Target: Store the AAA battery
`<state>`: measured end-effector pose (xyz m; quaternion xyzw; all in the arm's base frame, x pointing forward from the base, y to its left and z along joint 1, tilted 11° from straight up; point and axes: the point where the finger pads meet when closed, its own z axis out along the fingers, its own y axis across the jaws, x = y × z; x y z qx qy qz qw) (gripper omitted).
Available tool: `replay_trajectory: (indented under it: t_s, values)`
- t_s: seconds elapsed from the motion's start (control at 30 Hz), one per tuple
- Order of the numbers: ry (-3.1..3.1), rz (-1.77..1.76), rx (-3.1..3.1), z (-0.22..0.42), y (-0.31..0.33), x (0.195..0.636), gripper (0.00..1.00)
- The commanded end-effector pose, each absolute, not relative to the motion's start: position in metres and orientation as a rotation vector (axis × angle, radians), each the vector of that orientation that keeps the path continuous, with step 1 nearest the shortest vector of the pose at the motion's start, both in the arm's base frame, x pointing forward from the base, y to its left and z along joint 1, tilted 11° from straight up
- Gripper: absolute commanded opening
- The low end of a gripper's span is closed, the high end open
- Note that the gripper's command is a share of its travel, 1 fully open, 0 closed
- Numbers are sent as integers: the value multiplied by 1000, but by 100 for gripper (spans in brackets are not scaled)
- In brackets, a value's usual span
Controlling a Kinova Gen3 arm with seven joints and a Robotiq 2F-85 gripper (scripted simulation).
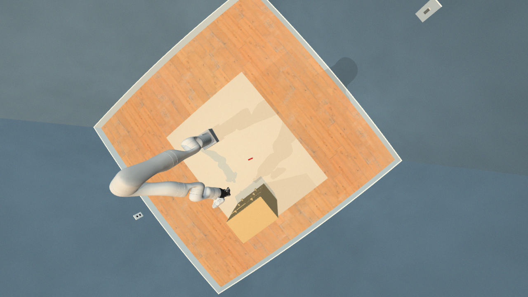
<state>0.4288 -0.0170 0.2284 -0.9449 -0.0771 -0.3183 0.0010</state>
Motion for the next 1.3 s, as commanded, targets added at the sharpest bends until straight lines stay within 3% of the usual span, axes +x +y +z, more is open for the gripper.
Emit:
replay_trajectory:
  t_s: [0.0, 1.27]
  values:
    - [-196, -957, -2968, 230, -30, 429, 0]
    - [-192, -741, -3044, 249, -34, 405, 0]
